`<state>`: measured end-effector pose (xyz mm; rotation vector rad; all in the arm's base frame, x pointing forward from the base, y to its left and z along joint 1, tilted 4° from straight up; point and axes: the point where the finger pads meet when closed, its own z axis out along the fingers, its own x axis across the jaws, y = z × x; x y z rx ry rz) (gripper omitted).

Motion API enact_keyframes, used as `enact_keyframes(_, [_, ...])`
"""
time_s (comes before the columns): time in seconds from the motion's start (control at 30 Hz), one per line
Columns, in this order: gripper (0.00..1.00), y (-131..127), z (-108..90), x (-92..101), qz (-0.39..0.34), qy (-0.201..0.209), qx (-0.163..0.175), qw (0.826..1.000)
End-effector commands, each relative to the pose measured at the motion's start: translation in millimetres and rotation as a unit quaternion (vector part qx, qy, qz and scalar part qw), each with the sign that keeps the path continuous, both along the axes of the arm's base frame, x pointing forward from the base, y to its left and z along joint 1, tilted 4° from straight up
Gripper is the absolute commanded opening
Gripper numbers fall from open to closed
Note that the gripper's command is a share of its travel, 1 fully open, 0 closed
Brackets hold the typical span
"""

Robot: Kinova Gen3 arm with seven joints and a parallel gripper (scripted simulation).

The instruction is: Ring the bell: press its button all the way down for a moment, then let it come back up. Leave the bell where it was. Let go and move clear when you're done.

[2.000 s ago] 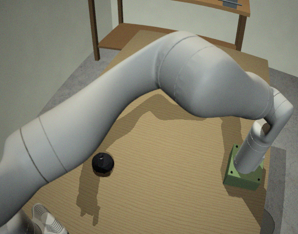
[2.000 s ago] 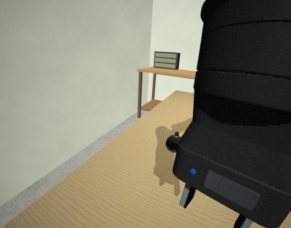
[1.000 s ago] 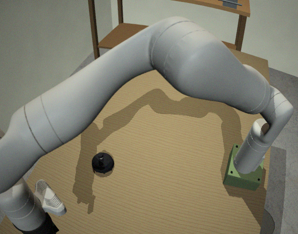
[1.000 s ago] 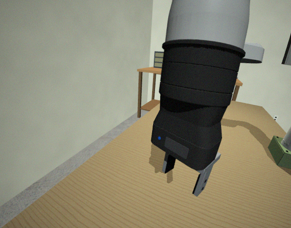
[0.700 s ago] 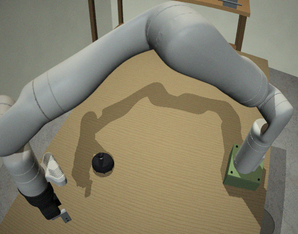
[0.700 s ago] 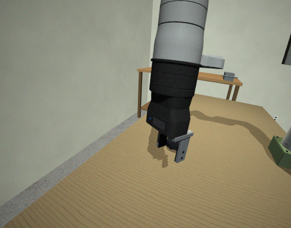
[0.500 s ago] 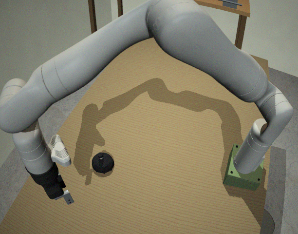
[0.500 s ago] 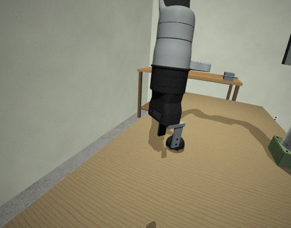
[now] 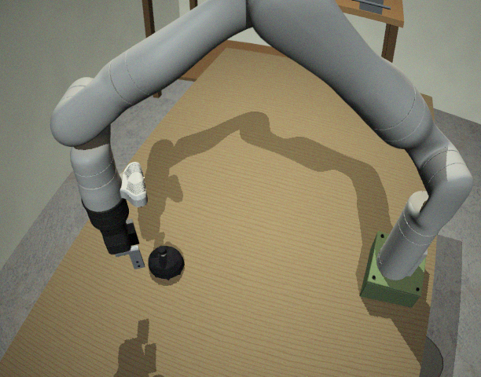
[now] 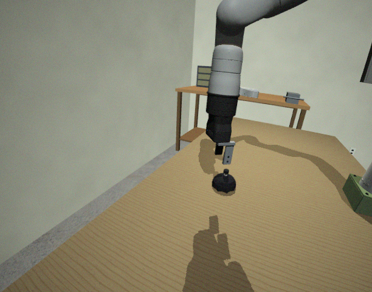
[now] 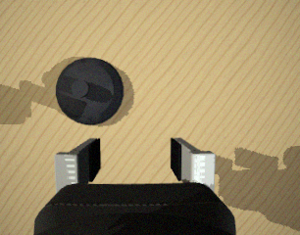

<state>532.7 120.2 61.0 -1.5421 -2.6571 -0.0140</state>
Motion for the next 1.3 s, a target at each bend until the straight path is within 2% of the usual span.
enact_keyframes(0.0, [1.00, -41.1, -2.1, -6.2, -0.035, 0.004, -0.005, 0.999])
enact_keyframes(0.13, [1.00, -70.7, -7.9, -15.8, -0.062, 0.008, -0.009, 0.998])
enact_keyframes(0.43, [1.00, -74.5, -8.6, -17.2, -0.066, 0.009, -0.010, 0.998])
enact_keyframes(0.47, [0.17, -74.5, -8.6, -17.2, -0.066, 0.009, -0.010, 0.998])
enact_keyframes(1.27, [0.17, -74.5, -8.6, -17.2, -0.066, 0.009, -0.010, 0.998])
